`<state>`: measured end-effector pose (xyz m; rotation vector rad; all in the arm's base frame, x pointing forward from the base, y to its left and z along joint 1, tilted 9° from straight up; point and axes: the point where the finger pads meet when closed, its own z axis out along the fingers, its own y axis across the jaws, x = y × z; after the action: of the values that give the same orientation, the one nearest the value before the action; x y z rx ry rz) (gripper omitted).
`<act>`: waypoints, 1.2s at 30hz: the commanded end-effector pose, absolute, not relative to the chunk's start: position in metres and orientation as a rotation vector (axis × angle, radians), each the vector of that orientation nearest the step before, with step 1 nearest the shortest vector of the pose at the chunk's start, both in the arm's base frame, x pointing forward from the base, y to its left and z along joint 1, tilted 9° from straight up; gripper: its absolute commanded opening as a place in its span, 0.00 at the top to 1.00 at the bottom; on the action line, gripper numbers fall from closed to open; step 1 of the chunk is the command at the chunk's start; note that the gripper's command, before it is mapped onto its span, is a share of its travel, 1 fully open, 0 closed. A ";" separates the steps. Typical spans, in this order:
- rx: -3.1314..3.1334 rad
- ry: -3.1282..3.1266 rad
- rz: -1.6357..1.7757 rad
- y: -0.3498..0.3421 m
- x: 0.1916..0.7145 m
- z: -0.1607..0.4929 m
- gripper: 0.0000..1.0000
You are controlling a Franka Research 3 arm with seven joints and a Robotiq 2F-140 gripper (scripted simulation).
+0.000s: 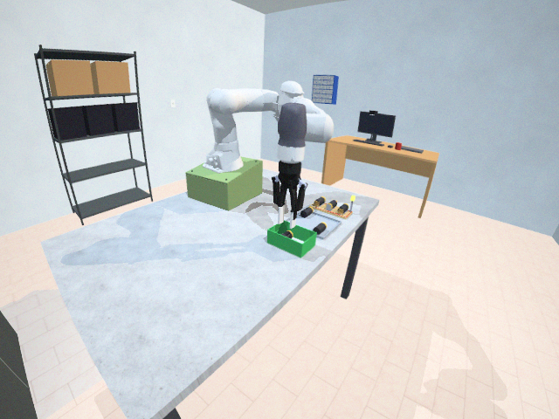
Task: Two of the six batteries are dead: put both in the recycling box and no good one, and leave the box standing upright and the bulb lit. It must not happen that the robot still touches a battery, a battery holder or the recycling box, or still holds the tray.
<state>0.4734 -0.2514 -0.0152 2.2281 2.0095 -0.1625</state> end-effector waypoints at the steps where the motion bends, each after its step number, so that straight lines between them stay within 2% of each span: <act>1: 2.244 2.014 -0.167 -0.247 0.469 -0.005 0.71; 15: 2.244 2.014 -0.167 -0.245 0.469 0.003 0.71; 24: 2.244 2.014 -0.167 -0.240 0.469 0.033 0.71; 36: 2.244 2.014 -0.167 -0.219 0.467 0.030 0.71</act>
<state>0.4688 -0.2282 0.0321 2.2255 2.0261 -0.1672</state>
